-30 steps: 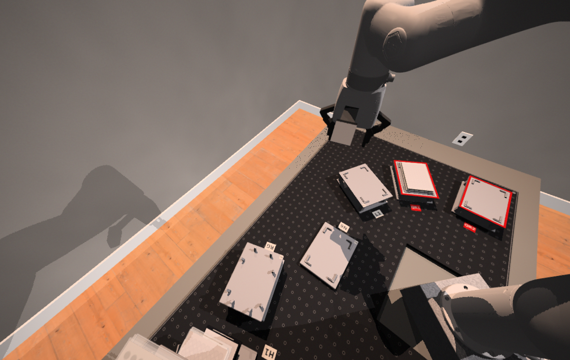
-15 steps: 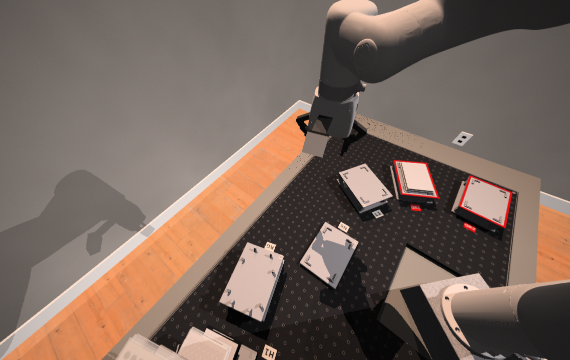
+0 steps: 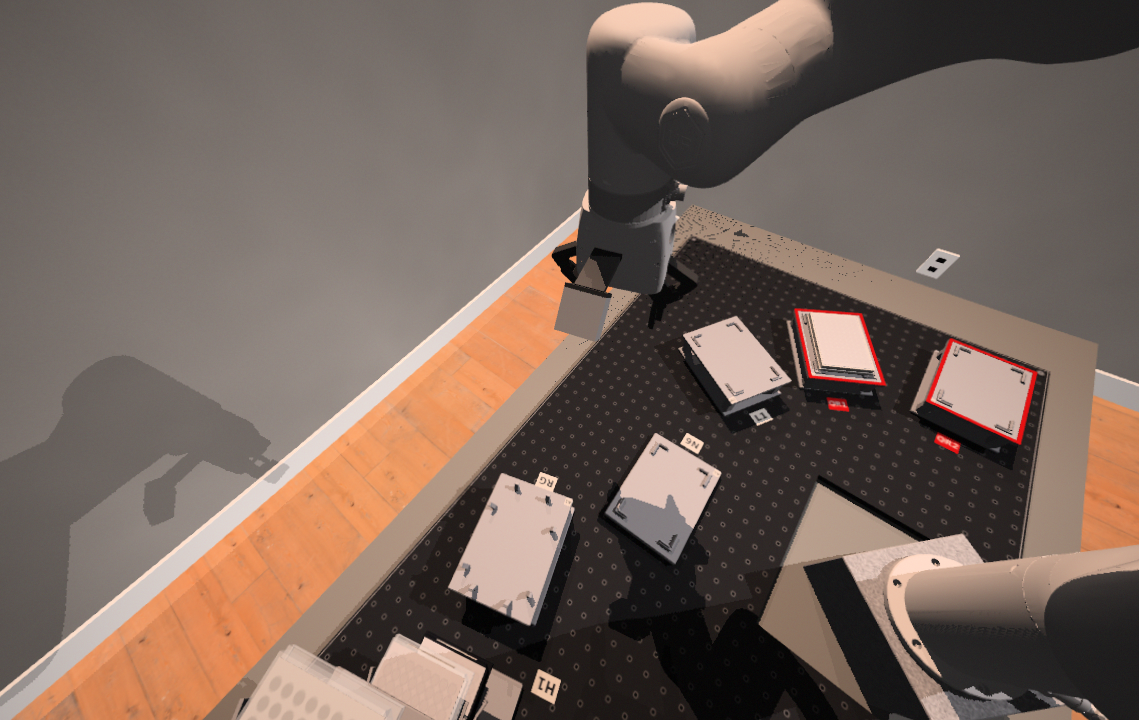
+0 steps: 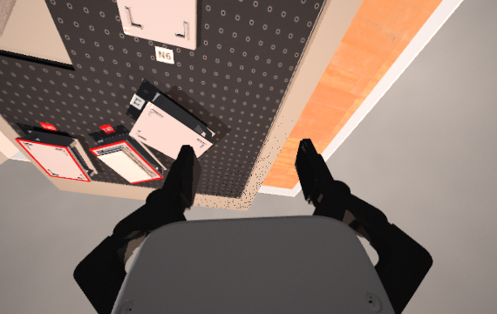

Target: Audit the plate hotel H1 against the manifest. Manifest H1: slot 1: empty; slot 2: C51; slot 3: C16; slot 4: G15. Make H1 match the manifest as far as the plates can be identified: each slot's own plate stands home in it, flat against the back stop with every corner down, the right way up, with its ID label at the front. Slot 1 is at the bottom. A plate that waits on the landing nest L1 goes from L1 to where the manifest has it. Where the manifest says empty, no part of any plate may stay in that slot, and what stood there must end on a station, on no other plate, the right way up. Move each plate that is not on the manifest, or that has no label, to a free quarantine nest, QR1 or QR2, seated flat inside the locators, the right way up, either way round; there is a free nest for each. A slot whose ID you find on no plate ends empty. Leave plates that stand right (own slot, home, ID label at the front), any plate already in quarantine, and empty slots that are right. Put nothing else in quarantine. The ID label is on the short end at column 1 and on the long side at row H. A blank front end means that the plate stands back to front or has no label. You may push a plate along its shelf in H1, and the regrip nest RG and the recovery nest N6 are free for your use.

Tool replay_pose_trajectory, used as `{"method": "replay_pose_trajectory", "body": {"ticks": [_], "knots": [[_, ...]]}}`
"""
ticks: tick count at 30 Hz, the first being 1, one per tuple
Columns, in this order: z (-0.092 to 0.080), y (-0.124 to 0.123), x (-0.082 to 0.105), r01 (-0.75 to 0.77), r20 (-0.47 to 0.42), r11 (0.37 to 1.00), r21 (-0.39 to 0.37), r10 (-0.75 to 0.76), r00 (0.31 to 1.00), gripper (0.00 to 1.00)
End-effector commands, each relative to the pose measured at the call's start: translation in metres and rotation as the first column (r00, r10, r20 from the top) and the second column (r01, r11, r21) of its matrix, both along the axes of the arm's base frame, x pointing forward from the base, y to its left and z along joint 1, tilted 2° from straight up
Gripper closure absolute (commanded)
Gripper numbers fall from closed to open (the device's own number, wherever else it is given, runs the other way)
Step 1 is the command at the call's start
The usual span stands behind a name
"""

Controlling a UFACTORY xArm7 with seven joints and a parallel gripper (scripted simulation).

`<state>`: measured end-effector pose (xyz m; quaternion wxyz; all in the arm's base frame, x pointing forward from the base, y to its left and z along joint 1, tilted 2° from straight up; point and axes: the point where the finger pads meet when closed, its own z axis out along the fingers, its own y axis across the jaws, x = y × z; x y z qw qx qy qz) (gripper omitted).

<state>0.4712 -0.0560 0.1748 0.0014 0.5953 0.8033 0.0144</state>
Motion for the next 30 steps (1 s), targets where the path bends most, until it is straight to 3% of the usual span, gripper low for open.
{"method": "replay_pose_trajectory", "body": {"ticks": [1,9,30], "knots": [[0.002,0.009,0.004,0.002,0.003,1.000,-0.002,-0.002,1.000,0.00],[0.003,0.048,0.013,0.002,0.003,1.000,-0.002,-0.002,1.000,0.00],[0.005,0.144,0.010,0.002,0.003,1.000,-0.001,-0.002,1.000,0.00]]}}
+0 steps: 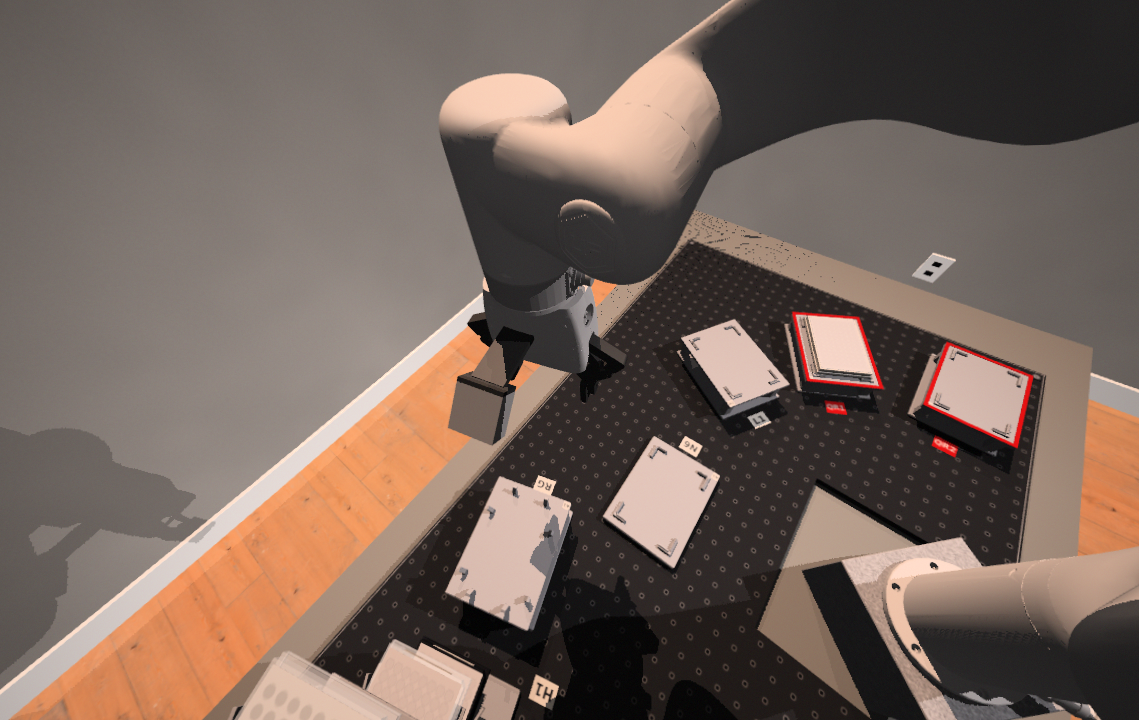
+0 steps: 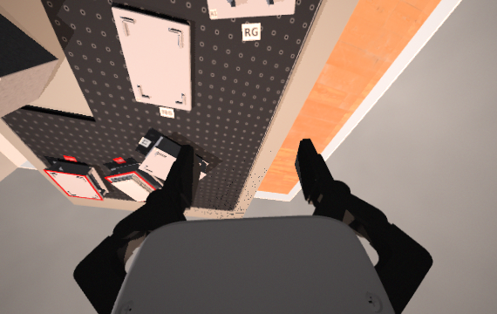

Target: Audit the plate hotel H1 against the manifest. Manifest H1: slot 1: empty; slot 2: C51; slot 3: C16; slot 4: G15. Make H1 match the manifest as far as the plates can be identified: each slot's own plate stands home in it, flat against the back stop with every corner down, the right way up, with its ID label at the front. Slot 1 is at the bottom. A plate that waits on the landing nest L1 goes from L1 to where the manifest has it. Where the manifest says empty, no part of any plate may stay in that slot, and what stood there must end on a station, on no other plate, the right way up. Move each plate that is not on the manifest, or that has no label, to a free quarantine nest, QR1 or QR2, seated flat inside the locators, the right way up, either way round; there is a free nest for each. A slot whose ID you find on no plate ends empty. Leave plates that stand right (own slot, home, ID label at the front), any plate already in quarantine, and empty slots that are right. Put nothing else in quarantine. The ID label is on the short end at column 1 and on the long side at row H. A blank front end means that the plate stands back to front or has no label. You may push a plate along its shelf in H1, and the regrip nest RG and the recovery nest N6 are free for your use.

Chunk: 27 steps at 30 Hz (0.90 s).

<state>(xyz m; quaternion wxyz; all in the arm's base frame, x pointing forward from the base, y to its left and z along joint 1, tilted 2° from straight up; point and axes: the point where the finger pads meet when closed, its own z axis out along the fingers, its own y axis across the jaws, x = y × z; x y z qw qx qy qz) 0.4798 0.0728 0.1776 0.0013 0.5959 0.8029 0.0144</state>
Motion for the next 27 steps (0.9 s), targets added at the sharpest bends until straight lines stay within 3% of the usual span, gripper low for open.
{"method": "replay_pose_trajectory", "body": {"ticks": [1,11,27], "knots": [[0.002,0.020,0.001,0.001,0.004,1.000,-0.001,-0.001,1.000,0.00],[0.003,0.060,-0.001,0.001,0.004,1.000,-0.001,-0.001,1.000,0.00],[-0.004,0.060,-0.001,0.001,0.004,1.000,-0.001,-0.001,1.000,0.00]]}}
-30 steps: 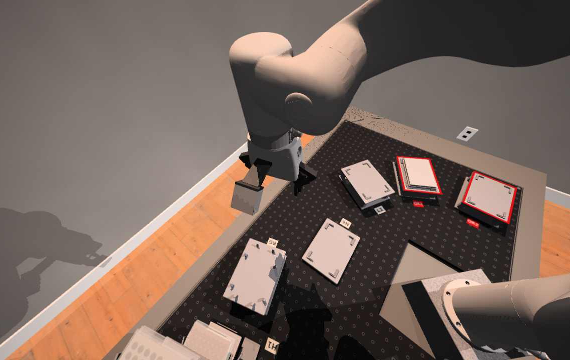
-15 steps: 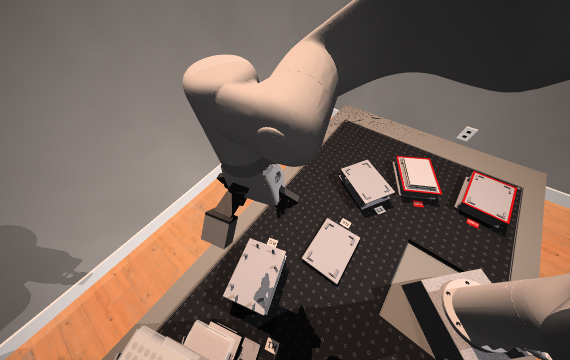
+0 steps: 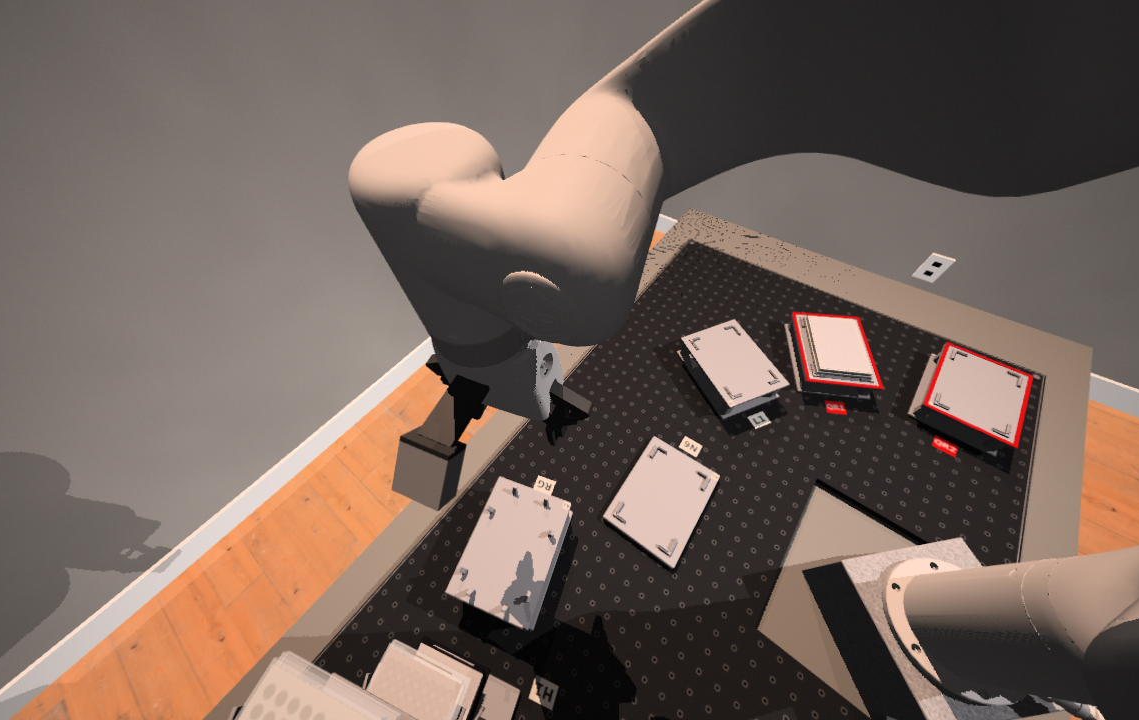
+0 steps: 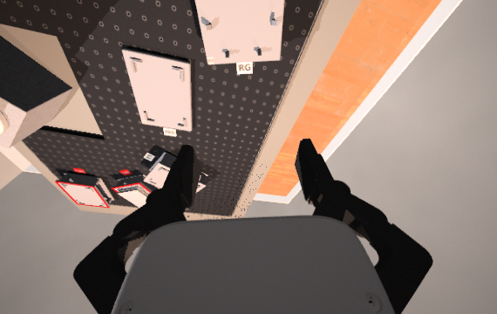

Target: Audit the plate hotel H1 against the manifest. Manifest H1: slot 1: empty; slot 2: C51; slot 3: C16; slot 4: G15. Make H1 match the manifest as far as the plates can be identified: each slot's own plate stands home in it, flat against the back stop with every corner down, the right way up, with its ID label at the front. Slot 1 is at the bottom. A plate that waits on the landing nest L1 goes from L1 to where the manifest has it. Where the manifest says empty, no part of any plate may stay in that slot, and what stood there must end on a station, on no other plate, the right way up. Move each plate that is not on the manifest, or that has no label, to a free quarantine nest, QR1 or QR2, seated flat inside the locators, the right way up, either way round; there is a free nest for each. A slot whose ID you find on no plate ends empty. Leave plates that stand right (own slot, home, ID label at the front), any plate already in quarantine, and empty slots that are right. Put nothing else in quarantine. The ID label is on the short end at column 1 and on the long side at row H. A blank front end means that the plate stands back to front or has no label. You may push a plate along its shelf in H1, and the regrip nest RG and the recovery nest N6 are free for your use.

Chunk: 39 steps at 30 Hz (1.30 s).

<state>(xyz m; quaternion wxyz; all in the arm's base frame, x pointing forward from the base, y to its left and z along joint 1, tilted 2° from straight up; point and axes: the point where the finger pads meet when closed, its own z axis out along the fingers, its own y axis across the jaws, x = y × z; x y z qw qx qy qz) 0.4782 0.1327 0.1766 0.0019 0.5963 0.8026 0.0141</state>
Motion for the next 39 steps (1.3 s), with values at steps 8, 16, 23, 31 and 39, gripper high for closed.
{"method": "replay_pose_trajectory", "body": {"ticks": [8,16,23,31,39], "knots": [[-0.016,0.001,0.001,0.000,0.003,1.000,0.000,0.000,1.000,0.00],[-0.026,0.001,0.001,0.000,0.003,1.000,0.000,0.000,1.000,0.00],[-0.038,0.001,0.002,0.000,0.003,1.000,0.000,0.000,1.000,0.00],[-0.048,0.001,0.002,0.000,0.003,1.000,0.000,0.000,1.000,0.00],[-0.049,0.001,0.002,0.000,0.003,1.000,0.000,0.000,1.000,0.00]]}}
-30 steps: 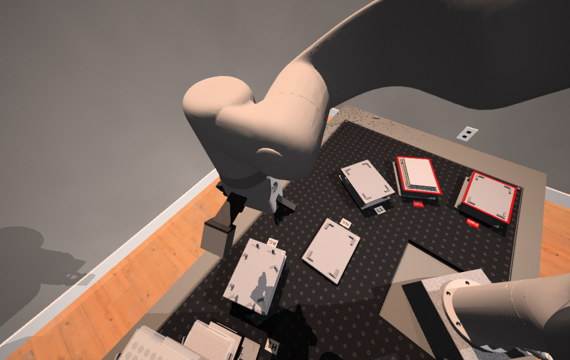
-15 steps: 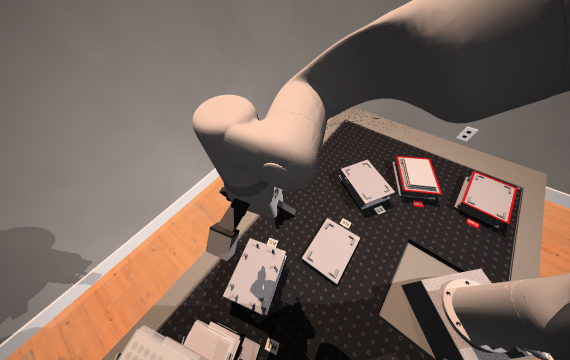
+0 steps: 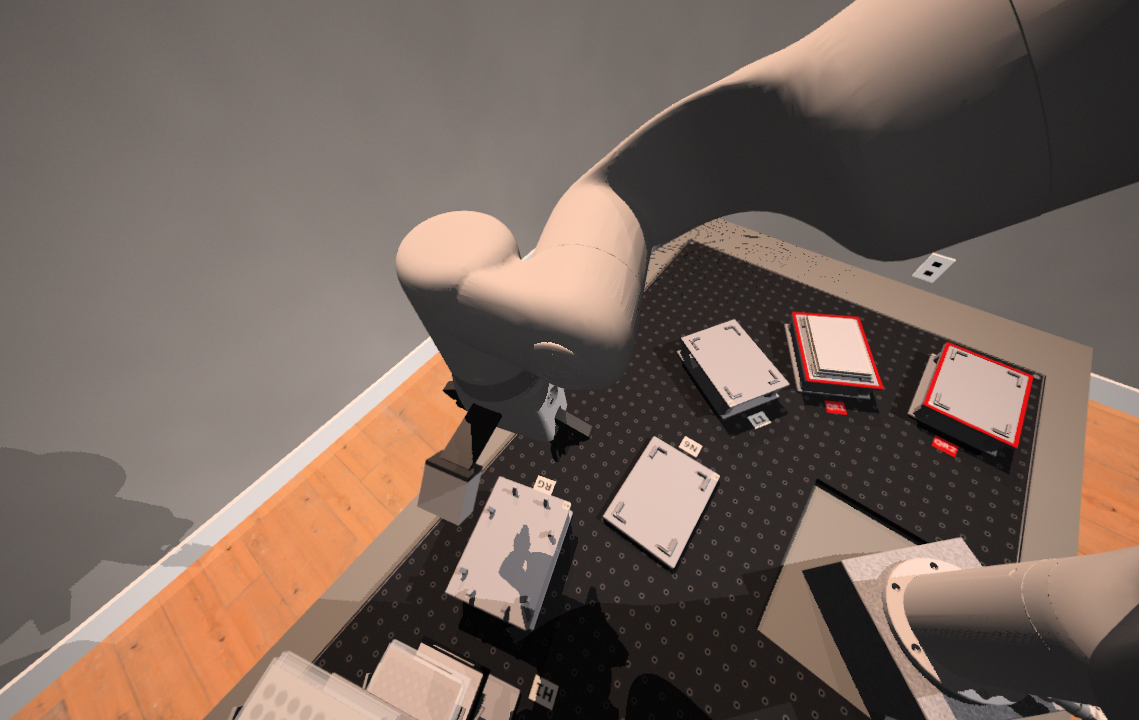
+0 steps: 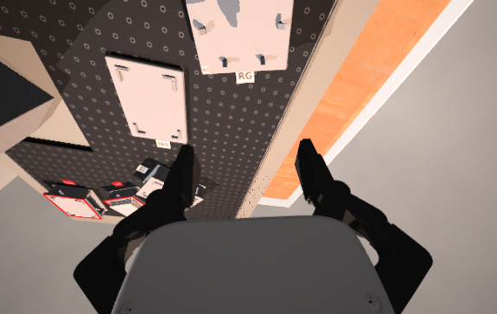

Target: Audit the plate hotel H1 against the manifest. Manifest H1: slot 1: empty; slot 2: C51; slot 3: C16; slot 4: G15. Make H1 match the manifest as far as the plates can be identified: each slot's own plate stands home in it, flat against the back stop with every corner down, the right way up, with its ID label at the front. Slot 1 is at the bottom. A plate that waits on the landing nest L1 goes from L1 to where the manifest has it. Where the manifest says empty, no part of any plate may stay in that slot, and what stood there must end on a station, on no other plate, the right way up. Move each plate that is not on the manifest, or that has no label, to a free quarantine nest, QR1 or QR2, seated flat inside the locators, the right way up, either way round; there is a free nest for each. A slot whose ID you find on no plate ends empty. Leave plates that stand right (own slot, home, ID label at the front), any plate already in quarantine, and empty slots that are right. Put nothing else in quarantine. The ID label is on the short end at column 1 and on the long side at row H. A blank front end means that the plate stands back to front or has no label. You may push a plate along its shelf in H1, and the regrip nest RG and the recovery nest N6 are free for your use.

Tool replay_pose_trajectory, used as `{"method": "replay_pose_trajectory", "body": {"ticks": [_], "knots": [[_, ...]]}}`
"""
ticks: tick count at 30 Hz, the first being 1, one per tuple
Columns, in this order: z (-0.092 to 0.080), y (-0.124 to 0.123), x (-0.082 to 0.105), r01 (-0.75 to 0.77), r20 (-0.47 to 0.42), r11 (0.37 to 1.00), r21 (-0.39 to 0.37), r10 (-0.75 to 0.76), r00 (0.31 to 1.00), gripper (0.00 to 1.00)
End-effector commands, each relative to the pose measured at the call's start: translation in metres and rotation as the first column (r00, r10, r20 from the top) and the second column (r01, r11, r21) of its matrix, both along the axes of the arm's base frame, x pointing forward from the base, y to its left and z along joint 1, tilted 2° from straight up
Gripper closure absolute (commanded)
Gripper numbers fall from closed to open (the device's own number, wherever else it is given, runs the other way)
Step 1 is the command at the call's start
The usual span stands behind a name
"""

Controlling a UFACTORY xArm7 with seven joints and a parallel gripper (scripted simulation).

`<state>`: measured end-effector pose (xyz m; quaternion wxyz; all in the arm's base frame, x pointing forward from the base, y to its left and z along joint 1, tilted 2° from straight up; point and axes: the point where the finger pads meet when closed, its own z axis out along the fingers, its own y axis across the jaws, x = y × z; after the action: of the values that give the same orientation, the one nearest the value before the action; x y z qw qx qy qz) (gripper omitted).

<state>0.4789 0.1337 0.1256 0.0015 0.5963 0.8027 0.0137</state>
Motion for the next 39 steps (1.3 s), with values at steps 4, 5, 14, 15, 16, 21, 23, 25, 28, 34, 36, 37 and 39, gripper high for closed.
{"method": "replay_pose_trajectory", "body": {"ticks": [4,5,14,15,16,21,23,25,28,34,36,37,39], "knots": [[0.0015,0.0004,0.0014,-0.001,-0.010,0.999,0.048,0.002,1.000,0.00],[0.0015,0.0004,0.0014,-0.001,-0.010,0.999,0.048,0.002,1.000,0.00],[0.0014,0.0003,0.0014,0.000,-0.048,0.985,0.175,0.009,0.999,0.00],[0.0014,0.0003,0.0014,0.000,-0.053,0.982,0.190,0.010,0.999,0.00],[0.0014,0.0003,0.0014,0.001,-0.057,0.979,0.206,0.012,0.998,0.00],[0.0014,0.0003,0.0013,0.004,-0.080,0.959,0.283,0.019,0.997,0.00],[0.0014,0.0003,0.0013,0.004,-0.080,0.959,0.283,0.019,0.997,0.00],[0.0014,0.0002,0.0013,0.006,-0.089,0.950,0.314,0.023,0.996,0.00],[0.0014,0.0002,0.0013,0.010,-0.102,0.934,0.358,0.029,0.994,0.00],[0.0013,0.0002,0.0012,0.019,-0.128,0.895,0.445,0.043,0.991,0.00],[0.0013,0.0002,0.0012,0.022,-0.136,0.880,0.474,0.048,0.990,0.00],[0.0013,0.0002,0.0012,0.024,-0.140,0.873,0.487,0.050,0.989,0.00],[0.0013,0.0002,0.0012,0.026,-0.144,0.865,0.501,0.053,0.988,0.00]]}}
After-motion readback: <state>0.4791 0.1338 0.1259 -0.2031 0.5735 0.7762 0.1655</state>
